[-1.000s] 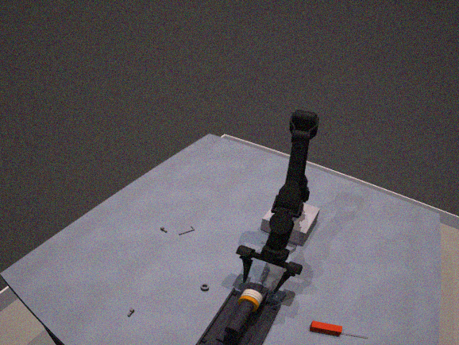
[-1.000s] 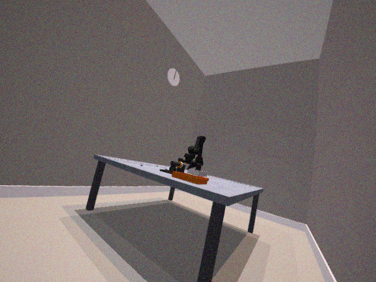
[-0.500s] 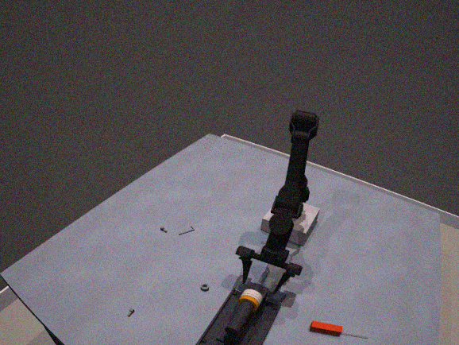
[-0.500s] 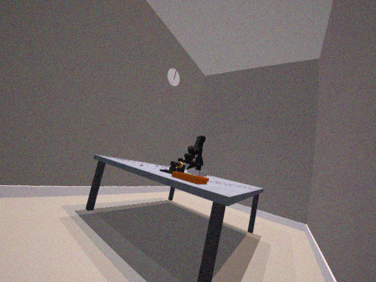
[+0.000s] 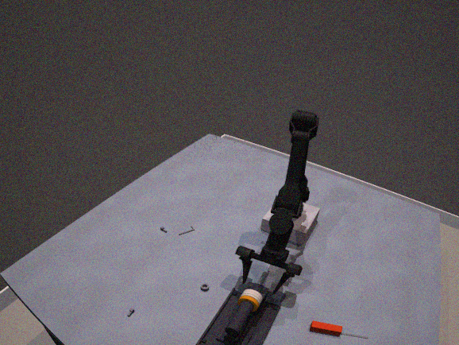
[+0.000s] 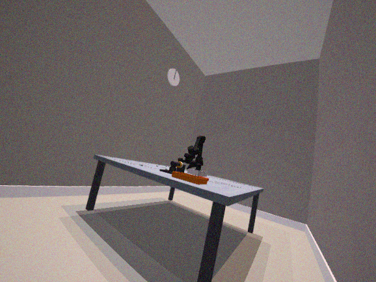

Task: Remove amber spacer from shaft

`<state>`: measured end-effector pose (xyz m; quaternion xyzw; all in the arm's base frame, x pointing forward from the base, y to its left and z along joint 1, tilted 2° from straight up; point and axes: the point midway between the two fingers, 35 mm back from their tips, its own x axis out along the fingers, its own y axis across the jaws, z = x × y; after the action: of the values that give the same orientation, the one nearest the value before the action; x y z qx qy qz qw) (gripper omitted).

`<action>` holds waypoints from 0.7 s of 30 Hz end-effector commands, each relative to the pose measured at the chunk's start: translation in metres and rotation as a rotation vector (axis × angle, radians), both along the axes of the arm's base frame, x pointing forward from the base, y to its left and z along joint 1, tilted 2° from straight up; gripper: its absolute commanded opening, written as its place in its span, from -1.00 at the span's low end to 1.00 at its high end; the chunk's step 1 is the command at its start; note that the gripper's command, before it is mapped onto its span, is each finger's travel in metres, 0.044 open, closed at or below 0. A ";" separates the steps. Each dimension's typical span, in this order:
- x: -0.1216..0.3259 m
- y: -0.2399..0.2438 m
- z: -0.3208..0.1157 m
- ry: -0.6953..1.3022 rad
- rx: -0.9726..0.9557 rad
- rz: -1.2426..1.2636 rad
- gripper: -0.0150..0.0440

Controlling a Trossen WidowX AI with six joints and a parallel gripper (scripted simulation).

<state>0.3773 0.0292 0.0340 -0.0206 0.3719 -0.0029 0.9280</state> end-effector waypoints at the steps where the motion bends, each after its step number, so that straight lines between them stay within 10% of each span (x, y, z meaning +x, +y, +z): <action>1: 0.000 0.000 0.000 0.001 0.000 0.000 0.82; 14: 0.000 0.000 0.000 0.001 0.000 0.000 -0.33; 21: 0.000 0.000 0.000 0.000 0.000 0.001 -0.49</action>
<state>0.3773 0.0292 0.0341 -0.0207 0.3719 -0.0029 0.9280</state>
